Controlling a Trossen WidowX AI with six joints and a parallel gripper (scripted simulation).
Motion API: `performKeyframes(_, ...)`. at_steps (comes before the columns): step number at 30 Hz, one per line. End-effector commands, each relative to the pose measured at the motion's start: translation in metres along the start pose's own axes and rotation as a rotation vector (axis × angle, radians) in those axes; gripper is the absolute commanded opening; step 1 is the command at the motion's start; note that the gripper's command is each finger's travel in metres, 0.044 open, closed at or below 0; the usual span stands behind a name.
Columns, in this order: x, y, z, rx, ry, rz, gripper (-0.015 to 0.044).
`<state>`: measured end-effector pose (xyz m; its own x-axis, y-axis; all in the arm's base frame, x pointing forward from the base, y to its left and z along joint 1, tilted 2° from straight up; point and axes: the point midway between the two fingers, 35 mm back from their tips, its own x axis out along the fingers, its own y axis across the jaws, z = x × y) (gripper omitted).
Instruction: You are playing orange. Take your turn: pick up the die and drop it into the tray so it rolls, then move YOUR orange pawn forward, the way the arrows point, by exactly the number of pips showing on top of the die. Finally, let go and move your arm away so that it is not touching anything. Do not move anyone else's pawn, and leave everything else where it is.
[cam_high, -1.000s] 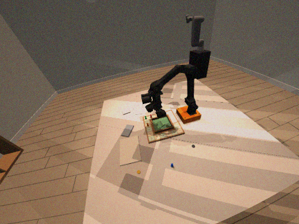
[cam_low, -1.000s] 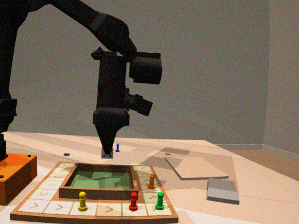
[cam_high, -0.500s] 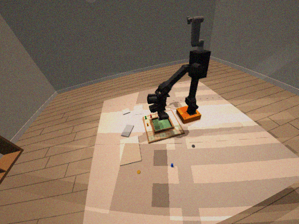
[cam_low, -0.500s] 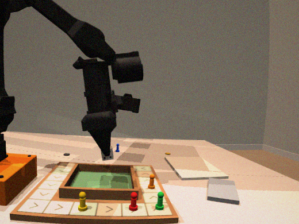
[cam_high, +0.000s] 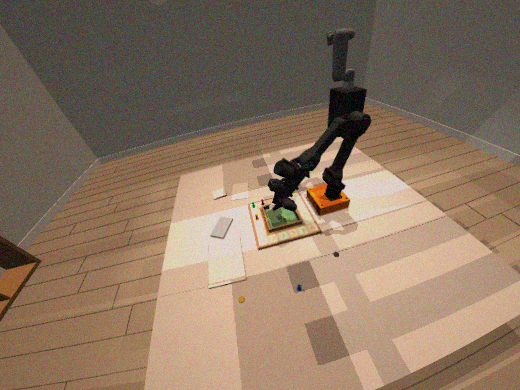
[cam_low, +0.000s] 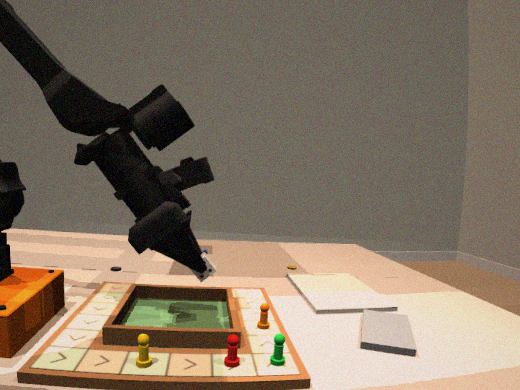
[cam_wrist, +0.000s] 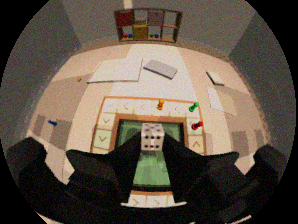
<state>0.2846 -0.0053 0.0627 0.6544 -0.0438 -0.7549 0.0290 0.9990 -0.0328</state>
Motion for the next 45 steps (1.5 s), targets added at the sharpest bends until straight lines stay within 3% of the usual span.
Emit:
performKeyframes(1, -0.002, 0.000, -0.001, -0.003, -0.130, -0.004, 0.0000)
performKeyframes(7, -0.007, 0.000, 0.000, -0.003, -0.153, -0.004, 0.0000)
performKeyframes(15, -0.056, -0.001, 0.002, -0.003, -0.151, -0.004, 0.0000)
performKeyframes(40, -0.054, 0.000, -0.001, -0.007, -0.145, -0.002, 0.0000)
performKeyframes(45, -0.054, 0.000, -0.001, -0.007, -0.145, -0.002, 0.0131)
